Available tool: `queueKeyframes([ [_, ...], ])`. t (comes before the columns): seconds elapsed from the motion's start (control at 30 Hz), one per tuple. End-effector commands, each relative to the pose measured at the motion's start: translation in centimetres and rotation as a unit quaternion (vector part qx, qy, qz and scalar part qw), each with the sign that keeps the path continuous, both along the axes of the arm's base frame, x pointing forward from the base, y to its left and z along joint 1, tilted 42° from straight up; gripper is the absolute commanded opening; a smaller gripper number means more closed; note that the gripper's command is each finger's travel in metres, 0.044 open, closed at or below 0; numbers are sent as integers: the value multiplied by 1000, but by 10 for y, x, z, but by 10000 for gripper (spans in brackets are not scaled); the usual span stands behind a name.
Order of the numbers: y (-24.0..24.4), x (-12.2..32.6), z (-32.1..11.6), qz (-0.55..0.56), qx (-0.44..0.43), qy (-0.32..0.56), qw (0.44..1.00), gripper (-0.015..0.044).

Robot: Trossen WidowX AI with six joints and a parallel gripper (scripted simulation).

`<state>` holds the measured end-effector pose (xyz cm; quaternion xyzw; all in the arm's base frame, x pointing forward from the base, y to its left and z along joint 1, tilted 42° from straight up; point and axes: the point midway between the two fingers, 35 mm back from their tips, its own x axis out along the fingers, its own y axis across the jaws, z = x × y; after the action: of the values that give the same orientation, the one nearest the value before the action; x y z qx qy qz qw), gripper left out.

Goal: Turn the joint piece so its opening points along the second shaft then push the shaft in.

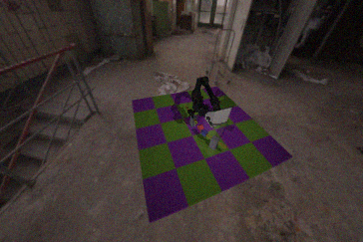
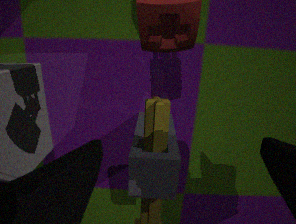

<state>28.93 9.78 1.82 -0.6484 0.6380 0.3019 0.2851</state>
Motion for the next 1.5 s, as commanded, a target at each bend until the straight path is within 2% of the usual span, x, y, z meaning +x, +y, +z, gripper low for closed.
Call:
queueKeyframes([
  [0.0, -16, -1, -16, 0, -6, 5, 1000, 440],
  [0.27, -43, -3, -44, -1, -7, 5, 1000, 440],
  [0.43, -45, -3, -46, -1, -7, 5, 1000, 440],
  [1.03, 6, -6, -92, -1, -5, 4, 1000, 440],
  [1.47, -3, -6, -104, -1, -5, 4, 1000, 440],
])
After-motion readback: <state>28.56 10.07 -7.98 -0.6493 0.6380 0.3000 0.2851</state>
